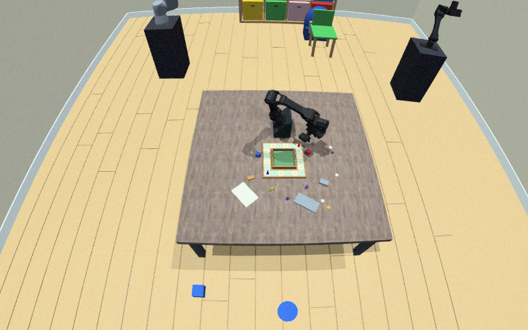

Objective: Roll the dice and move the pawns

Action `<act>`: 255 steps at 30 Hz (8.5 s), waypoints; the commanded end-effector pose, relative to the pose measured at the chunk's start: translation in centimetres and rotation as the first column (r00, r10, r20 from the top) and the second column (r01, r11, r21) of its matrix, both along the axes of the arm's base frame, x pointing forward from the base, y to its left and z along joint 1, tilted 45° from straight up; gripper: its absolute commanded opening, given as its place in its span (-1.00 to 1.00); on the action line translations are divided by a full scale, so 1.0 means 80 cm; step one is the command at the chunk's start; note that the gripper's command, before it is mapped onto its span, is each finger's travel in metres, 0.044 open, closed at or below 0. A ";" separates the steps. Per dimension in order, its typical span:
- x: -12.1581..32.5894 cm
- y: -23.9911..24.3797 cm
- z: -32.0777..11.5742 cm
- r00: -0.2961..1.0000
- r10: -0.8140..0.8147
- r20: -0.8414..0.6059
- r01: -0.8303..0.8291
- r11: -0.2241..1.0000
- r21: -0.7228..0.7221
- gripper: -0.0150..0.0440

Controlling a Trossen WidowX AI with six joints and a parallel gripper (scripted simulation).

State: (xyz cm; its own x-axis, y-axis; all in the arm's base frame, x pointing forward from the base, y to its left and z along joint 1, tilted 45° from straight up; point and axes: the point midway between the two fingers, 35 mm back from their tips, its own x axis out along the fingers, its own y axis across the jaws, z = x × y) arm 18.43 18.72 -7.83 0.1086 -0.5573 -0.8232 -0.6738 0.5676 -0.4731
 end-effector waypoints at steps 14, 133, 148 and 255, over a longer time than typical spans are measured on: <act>0.029 -0.072 -0.075 1.000 -0.021 -0.009 0.019 0.986 -0.167 0.44; 0.097 -0.198 0.106 0.632 0.617 -0.469 -0.580 0.778 0.242 -0.49; 0.093 -0.201 0.098 0.616 0.780 -0.111 -0.611 0.562 0.558 -0.49; 0.076 -0.388 0.234 0.530 -0.642 0.554 0.685 0.709 0.167 0.44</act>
